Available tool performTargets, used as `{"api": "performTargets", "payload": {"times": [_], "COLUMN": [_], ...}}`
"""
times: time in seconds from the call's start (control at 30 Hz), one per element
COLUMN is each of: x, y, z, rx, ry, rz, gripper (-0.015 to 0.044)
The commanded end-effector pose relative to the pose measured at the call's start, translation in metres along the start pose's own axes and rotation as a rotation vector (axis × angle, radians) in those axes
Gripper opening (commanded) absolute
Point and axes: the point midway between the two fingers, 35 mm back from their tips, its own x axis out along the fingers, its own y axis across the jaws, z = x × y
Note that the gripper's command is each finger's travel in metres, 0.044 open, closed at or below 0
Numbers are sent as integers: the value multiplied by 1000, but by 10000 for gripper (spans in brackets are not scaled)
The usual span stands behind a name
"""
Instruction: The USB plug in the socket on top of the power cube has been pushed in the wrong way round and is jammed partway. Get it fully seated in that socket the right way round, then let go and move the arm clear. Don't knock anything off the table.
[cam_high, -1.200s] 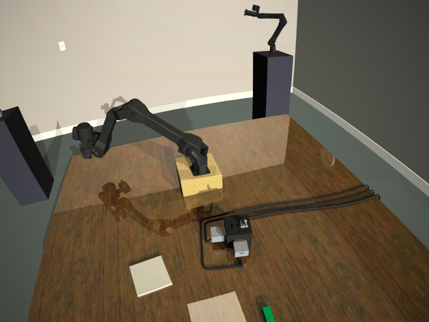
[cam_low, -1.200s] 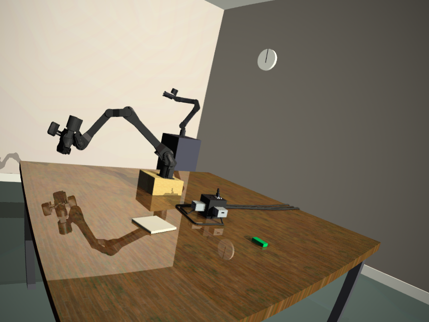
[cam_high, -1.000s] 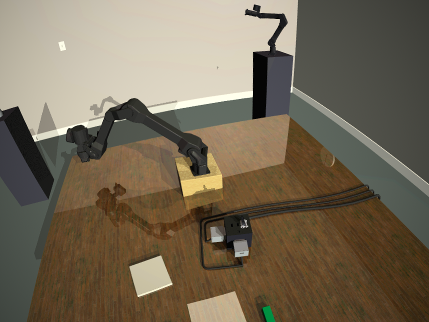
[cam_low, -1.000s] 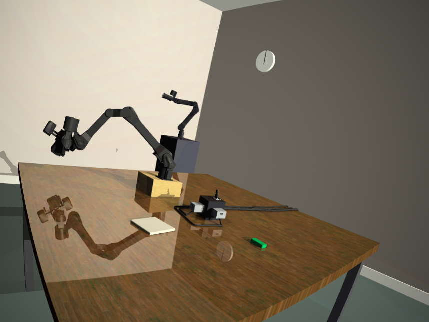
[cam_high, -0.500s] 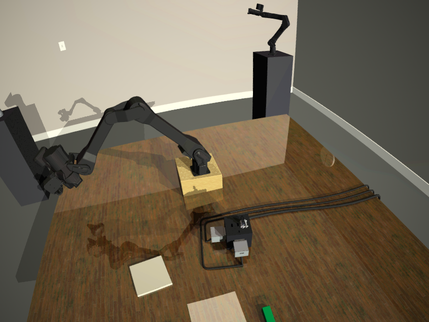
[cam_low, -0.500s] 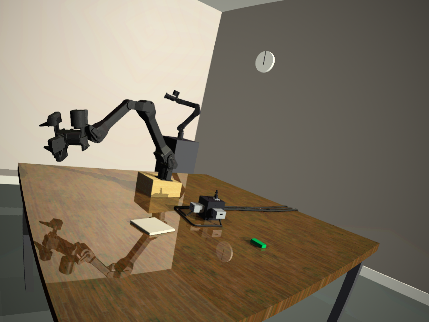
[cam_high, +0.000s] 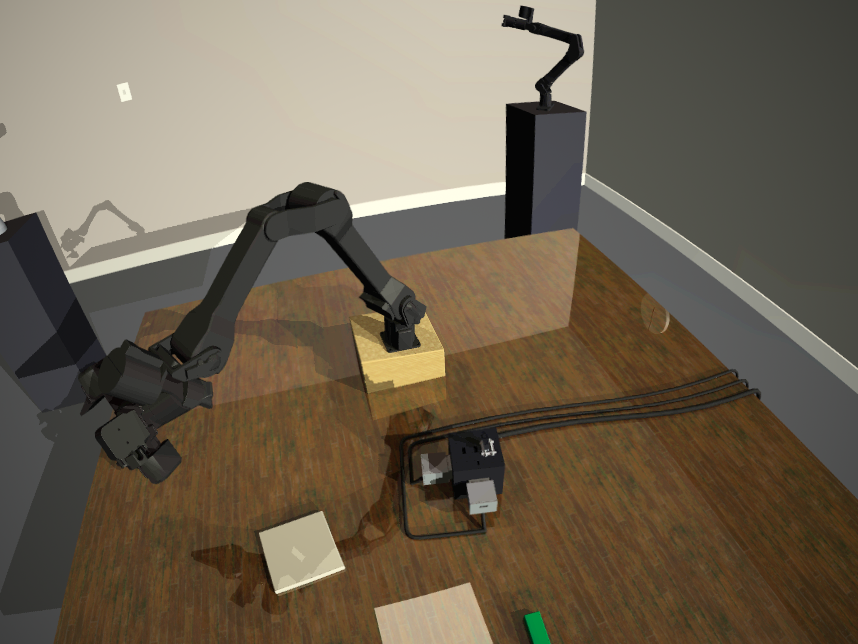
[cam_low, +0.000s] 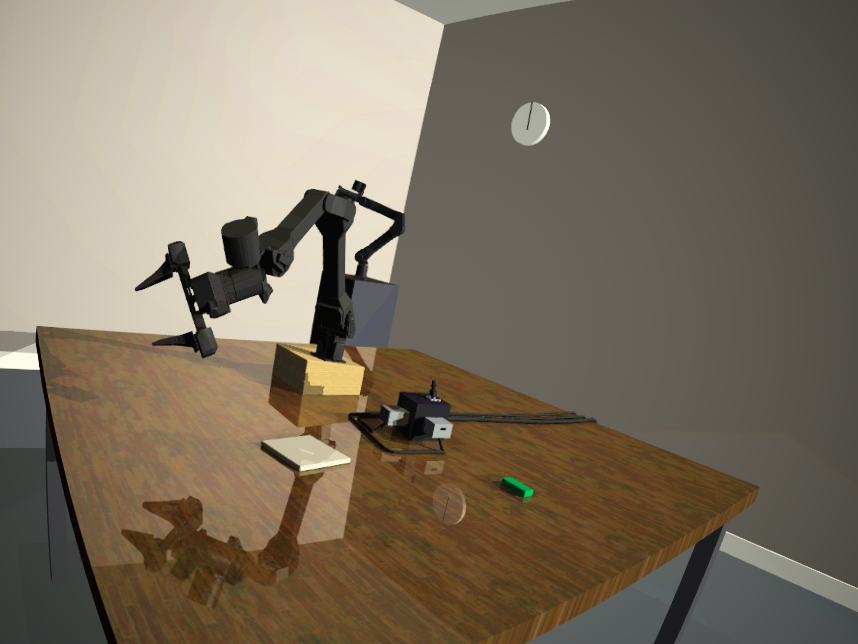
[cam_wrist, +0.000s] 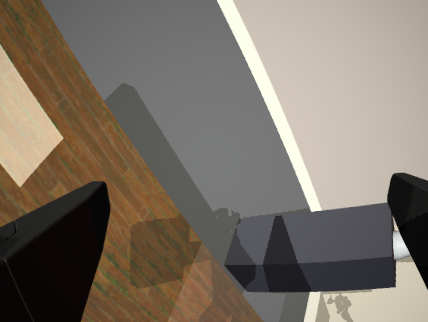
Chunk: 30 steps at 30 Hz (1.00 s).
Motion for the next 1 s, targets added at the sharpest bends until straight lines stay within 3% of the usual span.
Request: {"api": "performTargets", "payload": {"times": [0.0,0.27,0.57,0.77,0.97], "x": [-48,-155,-287,-368,-441], "y": [48,130,202,227,237], "z": [32,62,40,-2,-56], "rx": [173,467,750,893,1004], "ry": [-72,-51,239,535,833], "rz": [173,513,810,871,806], "gripper": [440,440,440,440,440]}}
